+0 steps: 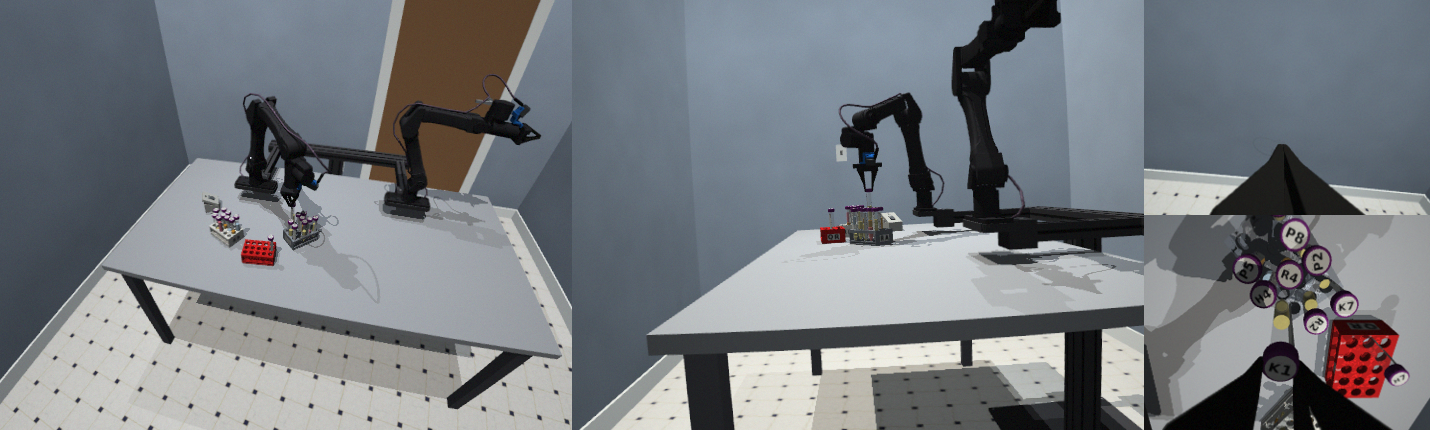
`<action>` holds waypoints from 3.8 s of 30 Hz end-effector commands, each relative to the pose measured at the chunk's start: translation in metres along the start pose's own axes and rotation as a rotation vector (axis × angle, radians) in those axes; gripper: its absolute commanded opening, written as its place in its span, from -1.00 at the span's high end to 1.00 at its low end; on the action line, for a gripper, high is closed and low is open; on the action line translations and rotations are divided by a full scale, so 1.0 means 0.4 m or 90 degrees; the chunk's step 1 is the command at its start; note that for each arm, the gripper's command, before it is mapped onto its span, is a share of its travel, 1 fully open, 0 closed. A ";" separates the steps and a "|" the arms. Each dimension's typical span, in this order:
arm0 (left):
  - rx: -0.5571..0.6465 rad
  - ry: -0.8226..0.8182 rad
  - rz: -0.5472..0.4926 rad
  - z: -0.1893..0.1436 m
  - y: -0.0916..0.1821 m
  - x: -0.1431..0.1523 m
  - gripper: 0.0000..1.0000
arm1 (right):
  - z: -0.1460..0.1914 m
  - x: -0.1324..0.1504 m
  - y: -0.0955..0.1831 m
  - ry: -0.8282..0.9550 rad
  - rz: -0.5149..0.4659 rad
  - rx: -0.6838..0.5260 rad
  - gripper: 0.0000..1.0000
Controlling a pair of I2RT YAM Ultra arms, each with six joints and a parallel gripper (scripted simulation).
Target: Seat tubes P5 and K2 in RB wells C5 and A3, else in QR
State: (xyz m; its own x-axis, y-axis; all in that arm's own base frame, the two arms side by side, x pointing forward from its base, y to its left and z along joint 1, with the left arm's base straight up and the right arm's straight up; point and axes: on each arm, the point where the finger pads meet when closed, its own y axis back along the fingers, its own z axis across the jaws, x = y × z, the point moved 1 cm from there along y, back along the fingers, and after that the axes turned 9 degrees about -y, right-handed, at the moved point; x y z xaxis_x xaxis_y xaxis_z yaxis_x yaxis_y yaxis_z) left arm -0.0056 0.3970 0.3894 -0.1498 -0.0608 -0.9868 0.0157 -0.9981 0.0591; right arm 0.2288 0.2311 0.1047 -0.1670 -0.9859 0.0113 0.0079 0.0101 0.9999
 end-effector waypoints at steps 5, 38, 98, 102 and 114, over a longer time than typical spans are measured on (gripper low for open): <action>-0.006 -0.004 -0.037 0.014 0.027 -0.063 1.00 | 0.001 -0.004 -0.007 0.001 -0.007 0.002 1.00; -0.006 -0.004 -0.037 0.014 0.027 -0.063 1.00 | 0.002 -0.017 -0.027 0.003 -0.011 0.005 1.00; -0.006 -0.004 -0.037 0.014 0.027 -0.063 1.00 | 0.010 -0.010 -0.095 0.003 0.000 -0.003 1.00; -0.006 -0.004 -0.037 0.014 0.027 -0.063 1.00 | 0.004 -0.019 -0.069 0.003 -0.020 0.011 1.00; -0.006 -0.004 -0.037 0.014 0.027 -0.063 1.00 | 0.010 -0.010 -0.115 0.003 0.002 -0.004 1.00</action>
State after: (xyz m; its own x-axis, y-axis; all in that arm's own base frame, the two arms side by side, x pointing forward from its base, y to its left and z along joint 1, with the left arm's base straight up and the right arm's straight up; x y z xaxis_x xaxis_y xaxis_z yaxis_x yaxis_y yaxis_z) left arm -0.0056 0.3970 0.3894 -0.1498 -0.0608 -0.9868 0.0157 -0.9981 0.0591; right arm 0.2297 0.2320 0.0670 -0.1691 -0.9856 0.0082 0.0052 0.0075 1.0000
